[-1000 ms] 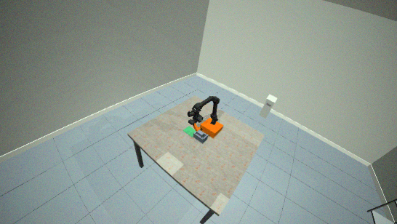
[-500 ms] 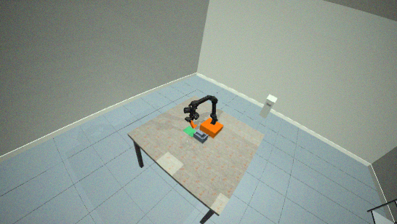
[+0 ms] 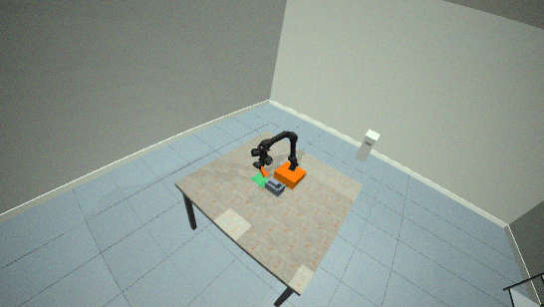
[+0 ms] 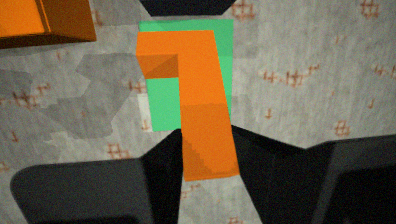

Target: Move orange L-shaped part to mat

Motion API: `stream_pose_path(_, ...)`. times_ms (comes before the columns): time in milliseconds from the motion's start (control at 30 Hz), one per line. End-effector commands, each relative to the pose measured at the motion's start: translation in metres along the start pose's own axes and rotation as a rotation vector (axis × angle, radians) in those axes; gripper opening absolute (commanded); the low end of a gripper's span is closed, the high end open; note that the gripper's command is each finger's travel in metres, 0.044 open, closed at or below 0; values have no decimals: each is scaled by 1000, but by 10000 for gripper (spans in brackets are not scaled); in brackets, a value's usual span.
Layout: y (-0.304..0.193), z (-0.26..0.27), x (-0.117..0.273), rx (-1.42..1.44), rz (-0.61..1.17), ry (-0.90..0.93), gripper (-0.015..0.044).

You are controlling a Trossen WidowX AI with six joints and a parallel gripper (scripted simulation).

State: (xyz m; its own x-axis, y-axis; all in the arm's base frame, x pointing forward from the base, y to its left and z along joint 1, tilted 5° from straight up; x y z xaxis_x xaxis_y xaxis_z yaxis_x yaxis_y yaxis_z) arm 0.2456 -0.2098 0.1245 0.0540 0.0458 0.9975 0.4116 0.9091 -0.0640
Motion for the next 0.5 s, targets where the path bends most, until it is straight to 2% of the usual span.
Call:
stream_pose_path(0,-1,0,-7,3,4,2,0)
stream_pose_path(467,-1,0,-29,3,5,2,0)
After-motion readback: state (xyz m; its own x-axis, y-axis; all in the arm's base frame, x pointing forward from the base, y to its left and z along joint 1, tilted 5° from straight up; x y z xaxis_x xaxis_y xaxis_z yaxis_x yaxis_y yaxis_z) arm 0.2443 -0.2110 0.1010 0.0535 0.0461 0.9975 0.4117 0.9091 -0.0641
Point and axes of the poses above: the point midway between the two fingers, 35 mm back from their tips, its own x axis back along the fingers, its own z axis across the jaws, y = z × x, the point moved 4 cm from there along x, back along the fingers, and after that the axes turned 14 degrees about -x, right-handed, at the moved point
